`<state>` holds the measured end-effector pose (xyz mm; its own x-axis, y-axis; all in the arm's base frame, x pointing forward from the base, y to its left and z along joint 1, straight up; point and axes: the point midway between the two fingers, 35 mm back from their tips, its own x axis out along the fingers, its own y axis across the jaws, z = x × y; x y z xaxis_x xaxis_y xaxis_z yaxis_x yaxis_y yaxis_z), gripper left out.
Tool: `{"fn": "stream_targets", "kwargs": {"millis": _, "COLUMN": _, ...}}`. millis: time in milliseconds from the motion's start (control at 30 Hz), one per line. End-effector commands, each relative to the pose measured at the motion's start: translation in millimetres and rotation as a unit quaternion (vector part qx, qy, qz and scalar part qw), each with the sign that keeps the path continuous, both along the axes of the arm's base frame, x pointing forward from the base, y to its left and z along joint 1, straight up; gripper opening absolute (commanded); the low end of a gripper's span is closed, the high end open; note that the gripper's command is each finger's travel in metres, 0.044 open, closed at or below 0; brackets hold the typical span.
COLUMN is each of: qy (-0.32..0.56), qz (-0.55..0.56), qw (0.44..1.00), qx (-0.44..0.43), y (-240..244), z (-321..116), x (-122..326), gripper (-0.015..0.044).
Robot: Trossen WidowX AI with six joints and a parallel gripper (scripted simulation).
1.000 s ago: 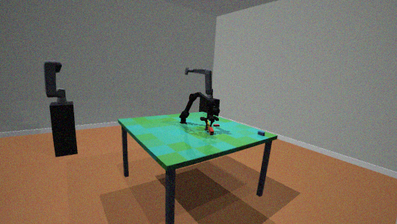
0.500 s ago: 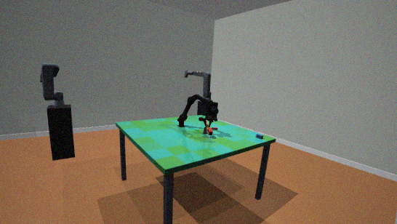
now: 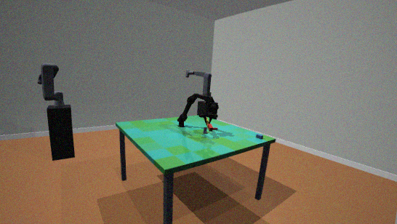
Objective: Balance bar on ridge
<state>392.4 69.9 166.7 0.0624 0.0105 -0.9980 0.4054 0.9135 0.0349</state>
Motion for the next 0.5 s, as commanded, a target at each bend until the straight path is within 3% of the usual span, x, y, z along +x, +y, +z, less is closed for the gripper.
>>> {"fn": "stream_targets", "kwargs": {"millis": 0, "qy": -0.007, "qz": -0.001, "qw": 1.000, "qx": 0.002, "y": -0.2, "z": 14.8, "x": -0.8, "gripper": 0.0000}}
{"fn": "stream_targets", "kwargs": {"millis": 467, "qy": -0.011, "qz": -0.003, "qw": 1.000, "qx": 0.003, "y": 1.9, "z": 39.0, "x": -10.8, "gripper": 0.0000}}
